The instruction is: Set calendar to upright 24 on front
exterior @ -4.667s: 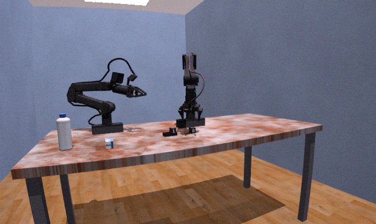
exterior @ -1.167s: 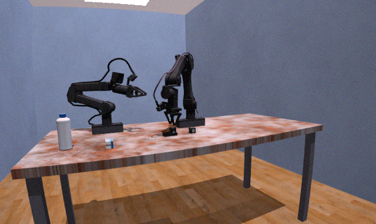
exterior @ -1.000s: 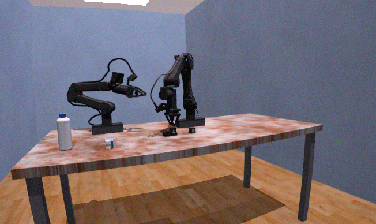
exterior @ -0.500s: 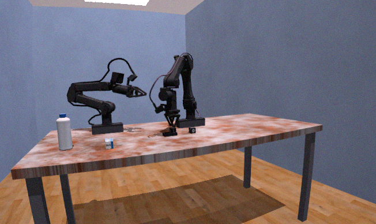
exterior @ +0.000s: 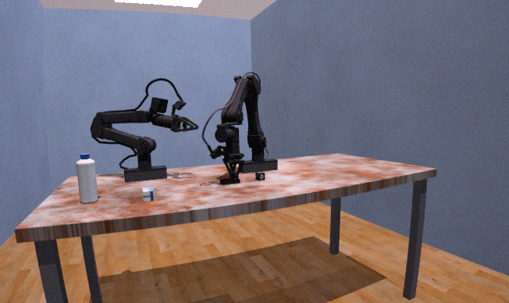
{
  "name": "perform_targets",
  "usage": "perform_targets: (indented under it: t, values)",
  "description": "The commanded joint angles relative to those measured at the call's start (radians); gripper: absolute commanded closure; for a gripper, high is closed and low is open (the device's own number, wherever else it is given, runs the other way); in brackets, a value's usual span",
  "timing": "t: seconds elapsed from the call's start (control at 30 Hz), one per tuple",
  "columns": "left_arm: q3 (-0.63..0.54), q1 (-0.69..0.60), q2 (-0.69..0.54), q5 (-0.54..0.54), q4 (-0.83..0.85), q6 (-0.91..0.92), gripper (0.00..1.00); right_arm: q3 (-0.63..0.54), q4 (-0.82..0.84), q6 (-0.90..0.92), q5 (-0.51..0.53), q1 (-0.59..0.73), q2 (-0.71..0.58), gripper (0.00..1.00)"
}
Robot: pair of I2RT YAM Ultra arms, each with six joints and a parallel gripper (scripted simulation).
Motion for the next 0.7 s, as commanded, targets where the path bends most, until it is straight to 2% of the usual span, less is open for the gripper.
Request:
perform_targets:
  t: [0.0,0.13,0.17,0.33,0.37,0.67]
  values:
    - [-0.012,0.002,-0.002,-0.002,0.041,0.005,0.53,0.021,-0.007,-0.002,-0.003,0.004,-0.016,0.00]
    - [-0.001,0.002,-0.007,-0.002,0.041,0.005,0.53,0.021,-0.007,-0.002,-0.003,0.004,-0.016,0.00]
    - [-0.001,0.002,-0.007,-0.002,0.041,0.005,0.57,0.021,-0.007,-0.002,-0.003,0.004,-0.016,0.00]
    - [-0.016,0.001,-0.019,-0.002,0.043,0.003,0.61,0.021,-0.007,-0.002,-0.003,0.004,-0.016,0.00]
    - [-0.016,0.001,-0.019,-0.002,0.043,0.003,0.66,0.021,-0.007,-0.002,-0.003,0.004,-0.016,0.00]
    - [-0.021,0.000,-0.022,-0.002,0.044,0.002,0.73,0.021,-0.007,-0.002,-0.003,0.004,-0.016,0.00]
